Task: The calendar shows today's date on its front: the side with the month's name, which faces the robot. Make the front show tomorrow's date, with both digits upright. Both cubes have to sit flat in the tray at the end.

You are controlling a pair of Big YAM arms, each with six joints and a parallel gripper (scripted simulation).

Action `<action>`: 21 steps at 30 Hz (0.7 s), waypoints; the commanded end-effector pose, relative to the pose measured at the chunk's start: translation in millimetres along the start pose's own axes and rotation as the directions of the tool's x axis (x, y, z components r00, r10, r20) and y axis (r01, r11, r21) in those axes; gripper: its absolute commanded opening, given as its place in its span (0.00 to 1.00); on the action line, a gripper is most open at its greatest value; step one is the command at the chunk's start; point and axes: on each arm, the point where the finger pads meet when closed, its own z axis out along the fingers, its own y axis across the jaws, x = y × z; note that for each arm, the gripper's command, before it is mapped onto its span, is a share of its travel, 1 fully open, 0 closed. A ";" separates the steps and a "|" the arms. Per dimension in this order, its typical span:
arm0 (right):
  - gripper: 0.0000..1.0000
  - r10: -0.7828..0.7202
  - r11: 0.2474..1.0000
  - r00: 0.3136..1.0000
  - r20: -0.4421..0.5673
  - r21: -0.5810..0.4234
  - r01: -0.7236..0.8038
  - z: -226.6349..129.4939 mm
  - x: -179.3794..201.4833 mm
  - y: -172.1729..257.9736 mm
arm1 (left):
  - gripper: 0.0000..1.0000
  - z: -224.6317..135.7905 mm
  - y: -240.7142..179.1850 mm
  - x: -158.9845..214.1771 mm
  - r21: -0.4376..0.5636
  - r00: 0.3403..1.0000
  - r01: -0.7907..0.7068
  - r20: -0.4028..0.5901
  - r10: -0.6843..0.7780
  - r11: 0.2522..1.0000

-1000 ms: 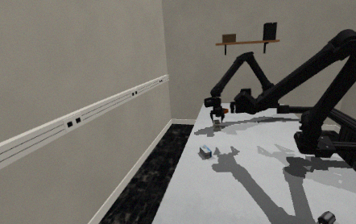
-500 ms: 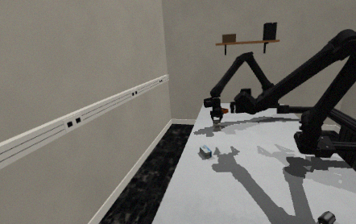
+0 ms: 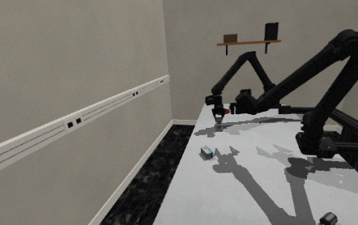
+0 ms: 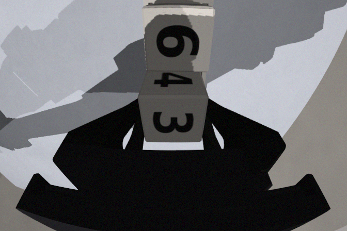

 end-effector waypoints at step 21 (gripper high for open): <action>0.40 0.018 0.996 0.999 0.037 0.082 -0.021 -86.3 -14.4 -22.2 | 1.00 36.8 44.4 -31.2 -0.052 0.997 0.024 0.077 -0.020 0.998</action>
